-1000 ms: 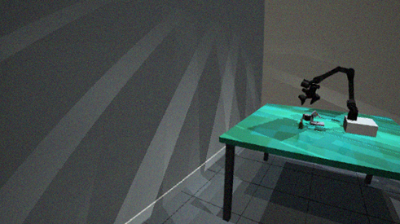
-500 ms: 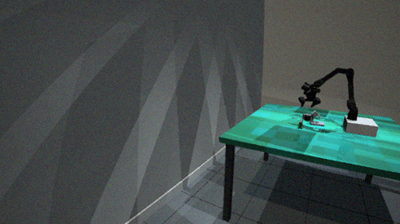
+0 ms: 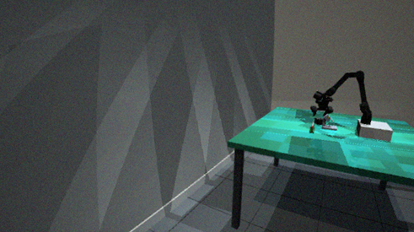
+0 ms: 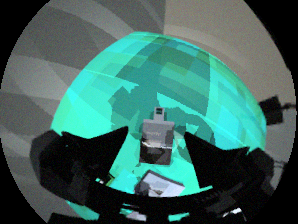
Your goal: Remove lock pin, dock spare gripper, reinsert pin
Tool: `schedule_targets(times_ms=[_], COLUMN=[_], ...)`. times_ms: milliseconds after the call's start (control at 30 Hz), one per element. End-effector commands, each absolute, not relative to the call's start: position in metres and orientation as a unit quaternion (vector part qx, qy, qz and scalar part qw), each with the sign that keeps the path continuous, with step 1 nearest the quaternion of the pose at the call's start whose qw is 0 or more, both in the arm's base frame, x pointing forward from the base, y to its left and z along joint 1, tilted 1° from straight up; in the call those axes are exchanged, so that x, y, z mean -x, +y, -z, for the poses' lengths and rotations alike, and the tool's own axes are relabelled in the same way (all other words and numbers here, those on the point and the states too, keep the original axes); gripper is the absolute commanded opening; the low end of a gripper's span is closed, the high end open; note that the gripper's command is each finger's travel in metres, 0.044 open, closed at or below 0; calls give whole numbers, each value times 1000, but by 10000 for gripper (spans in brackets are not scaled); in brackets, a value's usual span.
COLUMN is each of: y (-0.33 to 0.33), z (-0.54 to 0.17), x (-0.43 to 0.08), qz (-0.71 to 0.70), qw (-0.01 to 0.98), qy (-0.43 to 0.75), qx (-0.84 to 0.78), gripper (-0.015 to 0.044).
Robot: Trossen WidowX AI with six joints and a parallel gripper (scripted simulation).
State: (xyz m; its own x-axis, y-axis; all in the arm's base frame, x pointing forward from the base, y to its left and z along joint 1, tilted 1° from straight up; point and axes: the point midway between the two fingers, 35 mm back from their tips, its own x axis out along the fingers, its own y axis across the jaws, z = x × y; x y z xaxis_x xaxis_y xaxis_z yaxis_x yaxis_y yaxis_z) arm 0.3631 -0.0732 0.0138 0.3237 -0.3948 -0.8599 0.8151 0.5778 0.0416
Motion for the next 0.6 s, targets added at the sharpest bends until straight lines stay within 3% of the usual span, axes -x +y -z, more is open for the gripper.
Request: schedule_targets(times_ms=[0, 567], y=[-73, -73], z=[-3, 25], x=[-360, -361], qz=[393, 393], qw=[772, 772], qy=[437, 438], qx=[-241, -241], gripper=[440, 440])
